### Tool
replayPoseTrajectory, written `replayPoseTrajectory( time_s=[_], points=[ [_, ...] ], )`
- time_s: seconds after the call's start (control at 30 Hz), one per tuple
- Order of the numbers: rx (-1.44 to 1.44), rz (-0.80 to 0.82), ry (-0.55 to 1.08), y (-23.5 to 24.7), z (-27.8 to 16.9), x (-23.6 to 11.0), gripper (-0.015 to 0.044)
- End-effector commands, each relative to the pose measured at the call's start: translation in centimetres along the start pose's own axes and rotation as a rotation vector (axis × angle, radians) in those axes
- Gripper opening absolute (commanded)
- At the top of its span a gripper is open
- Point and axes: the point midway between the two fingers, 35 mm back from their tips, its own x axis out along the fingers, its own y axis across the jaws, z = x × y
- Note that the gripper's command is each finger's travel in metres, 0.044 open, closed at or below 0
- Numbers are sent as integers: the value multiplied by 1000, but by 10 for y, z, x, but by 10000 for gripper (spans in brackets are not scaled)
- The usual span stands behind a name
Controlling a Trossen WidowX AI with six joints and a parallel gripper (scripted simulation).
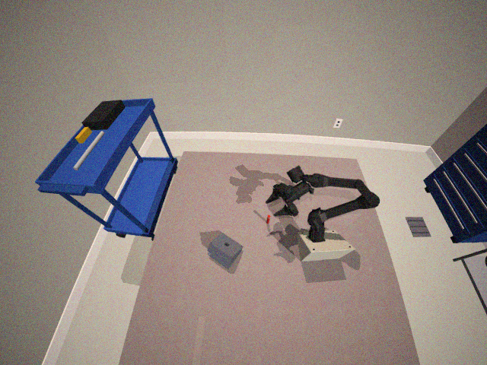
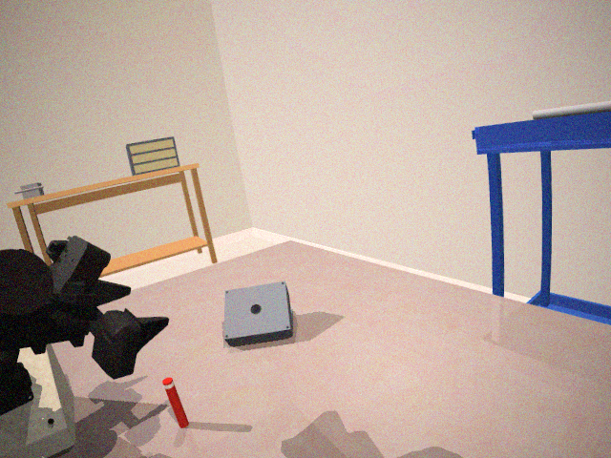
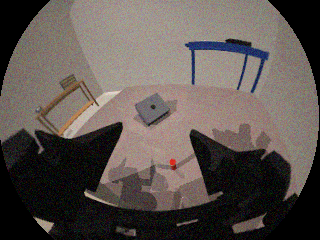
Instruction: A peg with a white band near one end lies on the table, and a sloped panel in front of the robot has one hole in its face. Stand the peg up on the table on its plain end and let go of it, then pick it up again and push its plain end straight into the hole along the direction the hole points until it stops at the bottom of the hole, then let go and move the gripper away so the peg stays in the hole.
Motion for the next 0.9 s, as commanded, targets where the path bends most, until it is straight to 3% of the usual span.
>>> replayPoseTrajectory(
  time_s=[0.0,0.47,0.87],
  points=[
    [70,22,106,0,-8,5,440],
    [208,38,546,0,-37,16,440],
    [150,-76,917,-6,-50,20,440]
  ],
)
